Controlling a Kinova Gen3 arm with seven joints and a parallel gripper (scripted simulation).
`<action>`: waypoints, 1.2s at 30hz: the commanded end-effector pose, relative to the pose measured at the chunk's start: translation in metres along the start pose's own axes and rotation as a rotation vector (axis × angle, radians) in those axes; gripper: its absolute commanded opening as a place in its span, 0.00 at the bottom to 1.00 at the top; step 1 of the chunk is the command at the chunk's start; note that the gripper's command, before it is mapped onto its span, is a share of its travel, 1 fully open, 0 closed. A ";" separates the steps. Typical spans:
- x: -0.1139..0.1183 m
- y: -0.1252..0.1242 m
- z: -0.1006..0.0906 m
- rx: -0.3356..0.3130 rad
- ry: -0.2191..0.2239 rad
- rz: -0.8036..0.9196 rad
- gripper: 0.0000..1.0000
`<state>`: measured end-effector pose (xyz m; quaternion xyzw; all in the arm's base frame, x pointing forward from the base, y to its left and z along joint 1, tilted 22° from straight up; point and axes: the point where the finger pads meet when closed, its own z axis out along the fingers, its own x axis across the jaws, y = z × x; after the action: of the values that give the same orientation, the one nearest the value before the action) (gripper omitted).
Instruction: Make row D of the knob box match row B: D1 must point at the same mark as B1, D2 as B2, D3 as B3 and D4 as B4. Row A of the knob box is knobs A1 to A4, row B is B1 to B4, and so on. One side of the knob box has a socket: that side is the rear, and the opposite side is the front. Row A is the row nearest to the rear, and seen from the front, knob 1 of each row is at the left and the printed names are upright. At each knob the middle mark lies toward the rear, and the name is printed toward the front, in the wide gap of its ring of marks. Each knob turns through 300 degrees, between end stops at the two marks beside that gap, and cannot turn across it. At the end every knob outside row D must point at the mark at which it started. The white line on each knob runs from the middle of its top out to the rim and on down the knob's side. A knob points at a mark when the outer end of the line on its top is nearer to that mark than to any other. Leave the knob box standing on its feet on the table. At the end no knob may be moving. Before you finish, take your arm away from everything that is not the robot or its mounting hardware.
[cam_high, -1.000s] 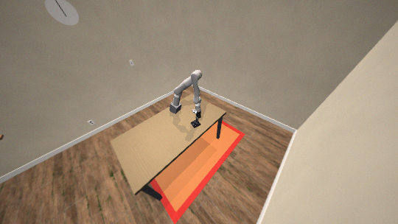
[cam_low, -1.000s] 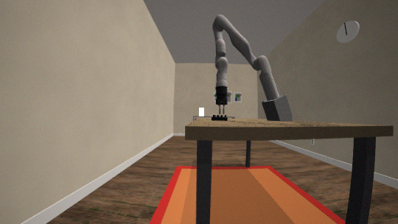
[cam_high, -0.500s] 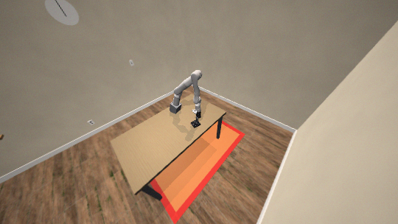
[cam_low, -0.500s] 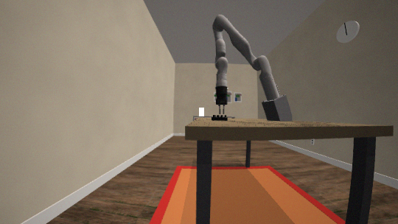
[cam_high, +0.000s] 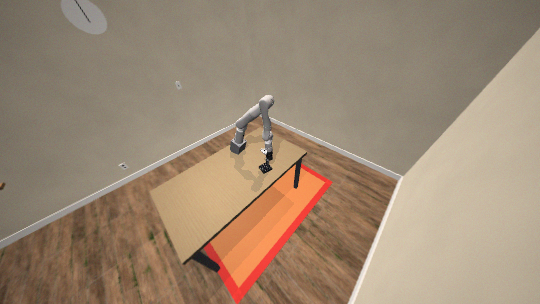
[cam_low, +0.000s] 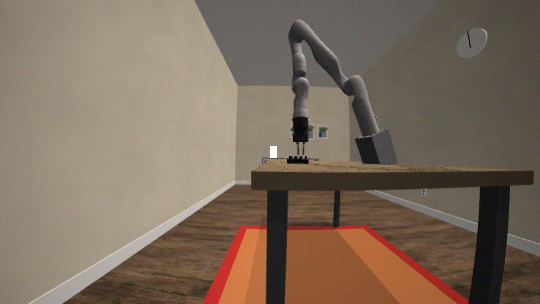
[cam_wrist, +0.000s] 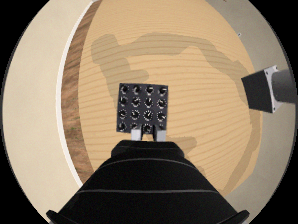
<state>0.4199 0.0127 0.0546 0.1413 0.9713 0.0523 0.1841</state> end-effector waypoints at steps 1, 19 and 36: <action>0.000 0.001 0.001 -0.003 -0.002 0.013 0.46; -0.003 0.001 0.001 -0.004 -0.004 0.012 0.46; -0.003 0.001 0.001 -0.004 -0.004 0.012 0.46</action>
<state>0.4208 0.0120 0.0549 0.1425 0.9710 0.0527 0.1848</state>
